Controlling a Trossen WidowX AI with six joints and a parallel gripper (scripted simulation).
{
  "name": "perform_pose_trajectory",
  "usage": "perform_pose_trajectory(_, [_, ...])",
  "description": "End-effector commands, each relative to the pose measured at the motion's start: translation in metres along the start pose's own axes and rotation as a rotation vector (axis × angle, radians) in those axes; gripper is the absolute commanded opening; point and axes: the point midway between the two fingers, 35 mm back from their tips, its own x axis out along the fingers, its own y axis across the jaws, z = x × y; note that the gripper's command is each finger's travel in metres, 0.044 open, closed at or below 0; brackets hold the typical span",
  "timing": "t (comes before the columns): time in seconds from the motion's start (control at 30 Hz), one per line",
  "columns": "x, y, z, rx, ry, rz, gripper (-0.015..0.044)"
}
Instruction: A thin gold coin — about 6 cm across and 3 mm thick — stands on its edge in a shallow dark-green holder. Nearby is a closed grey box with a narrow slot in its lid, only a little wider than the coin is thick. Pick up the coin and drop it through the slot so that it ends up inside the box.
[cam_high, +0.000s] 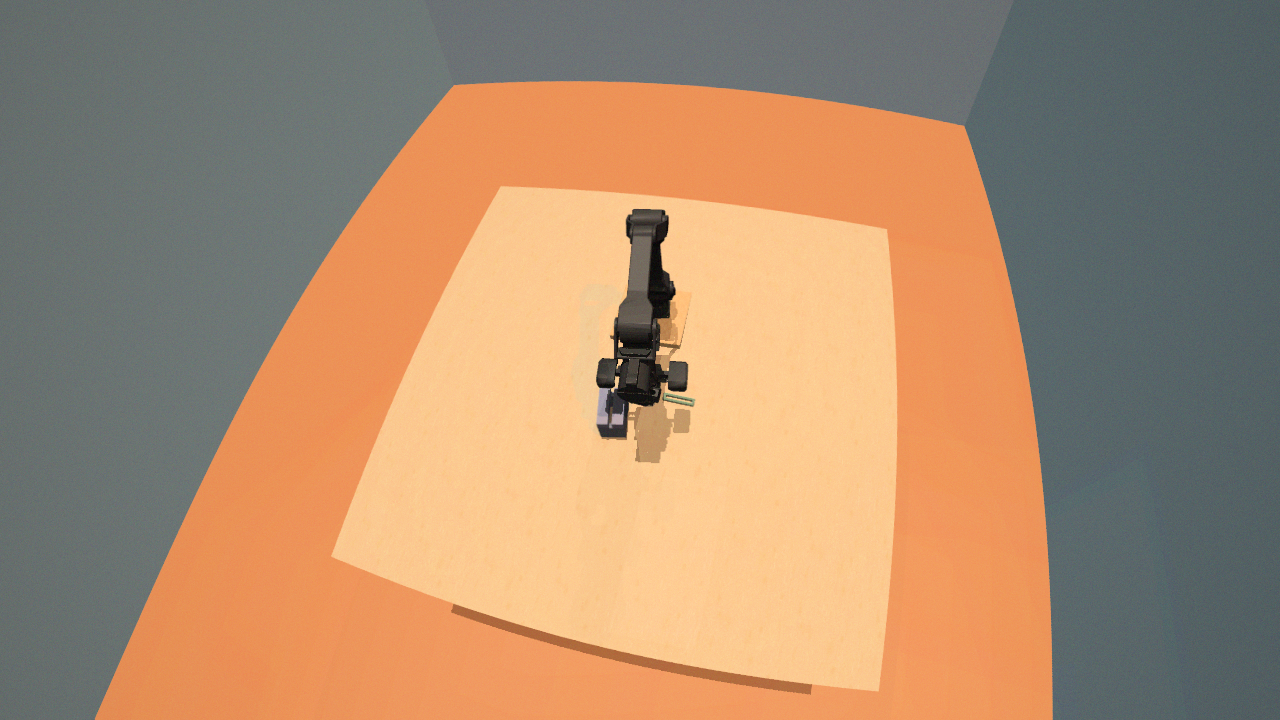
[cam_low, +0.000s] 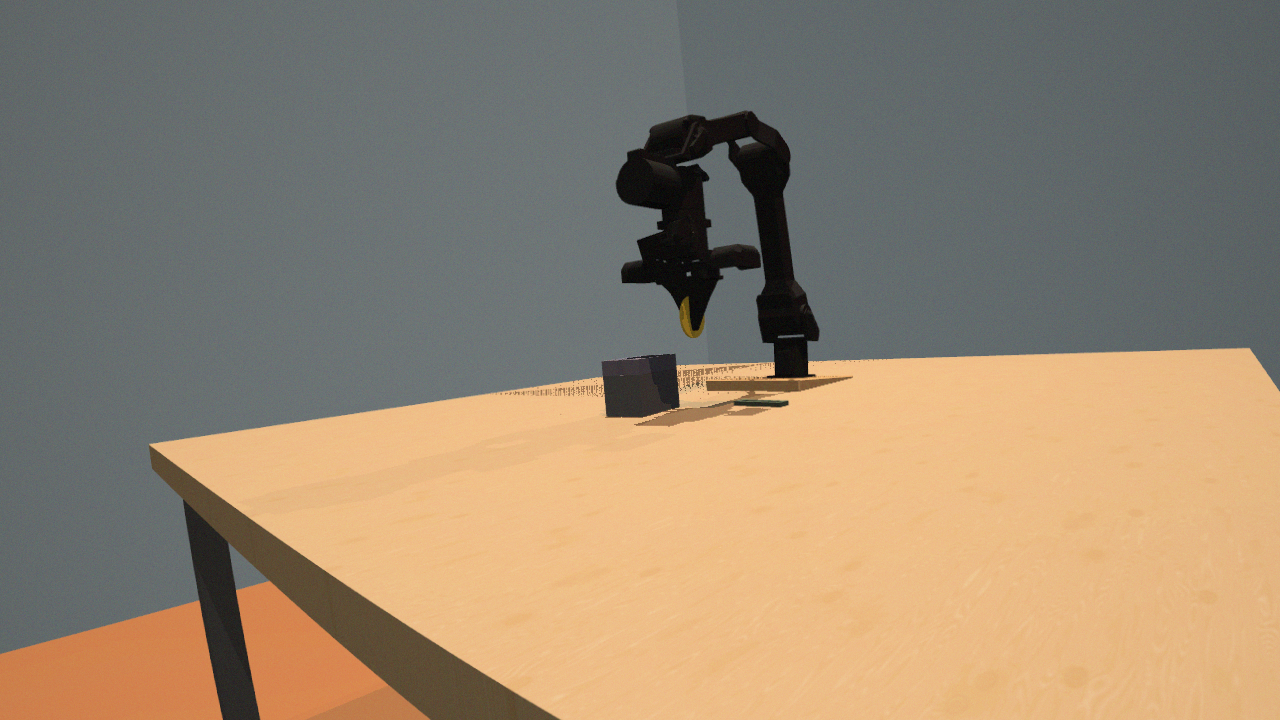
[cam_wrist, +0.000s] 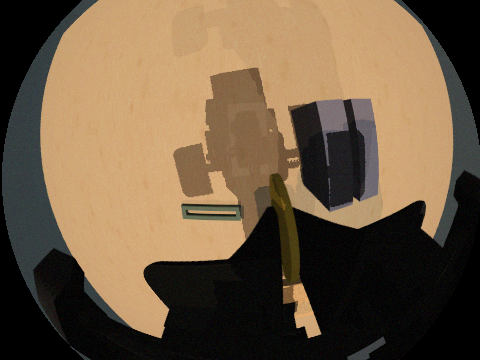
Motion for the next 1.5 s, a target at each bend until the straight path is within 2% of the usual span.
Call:
perform_pose_trajectory(0.0, [-0.001, -0.009, 0.004, 0.000, -0.007, -0.005, 0.0000])
perform_pose_trajectory(0.97, [0.000, -0.077, 0.020, -0.047, 0.005, -0.010, 0.0000])
perform_pose_trajectory(1.47, [0.001, -0.075, 0.019, -0.040, 0.006, -0.006, 0.0000])
